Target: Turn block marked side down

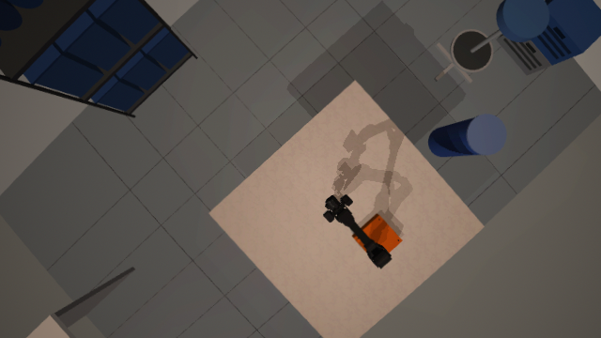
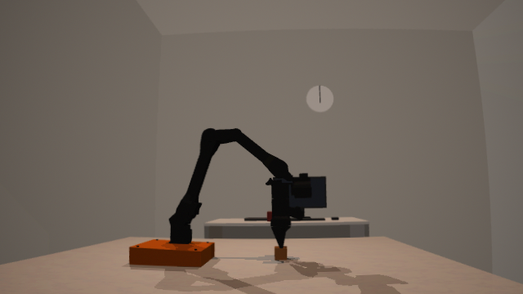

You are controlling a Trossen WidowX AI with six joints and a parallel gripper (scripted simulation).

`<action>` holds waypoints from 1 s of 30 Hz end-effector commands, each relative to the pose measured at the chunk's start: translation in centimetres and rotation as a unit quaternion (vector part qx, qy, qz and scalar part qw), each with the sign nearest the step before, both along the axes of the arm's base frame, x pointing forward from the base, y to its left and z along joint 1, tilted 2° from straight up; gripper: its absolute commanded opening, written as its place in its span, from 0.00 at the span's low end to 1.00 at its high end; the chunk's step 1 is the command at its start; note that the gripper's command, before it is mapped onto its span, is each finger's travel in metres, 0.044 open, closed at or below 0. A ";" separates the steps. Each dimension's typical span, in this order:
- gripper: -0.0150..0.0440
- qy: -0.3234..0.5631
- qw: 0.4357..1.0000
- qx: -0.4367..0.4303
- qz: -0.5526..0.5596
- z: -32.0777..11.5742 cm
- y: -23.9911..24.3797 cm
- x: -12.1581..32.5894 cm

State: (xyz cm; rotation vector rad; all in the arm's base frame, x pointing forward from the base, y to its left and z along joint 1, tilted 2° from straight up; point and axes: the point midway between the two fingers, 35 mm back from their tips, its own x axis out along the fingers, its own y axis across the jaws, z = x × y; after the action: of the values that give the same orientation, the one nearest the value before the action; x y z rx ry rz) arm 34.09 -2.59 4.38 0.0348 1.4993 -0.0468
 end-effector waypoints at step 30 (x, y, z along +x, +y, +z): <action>0.45 0.006 1.000 -0.002 -0.002 -1.9 -0.1 -0.1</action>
State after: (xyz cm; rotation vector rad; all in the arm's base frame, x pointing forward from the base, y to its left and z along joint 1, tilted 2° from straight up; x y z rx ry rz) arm 34.00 -2.62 2.66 0.0345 1.5087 -0.0484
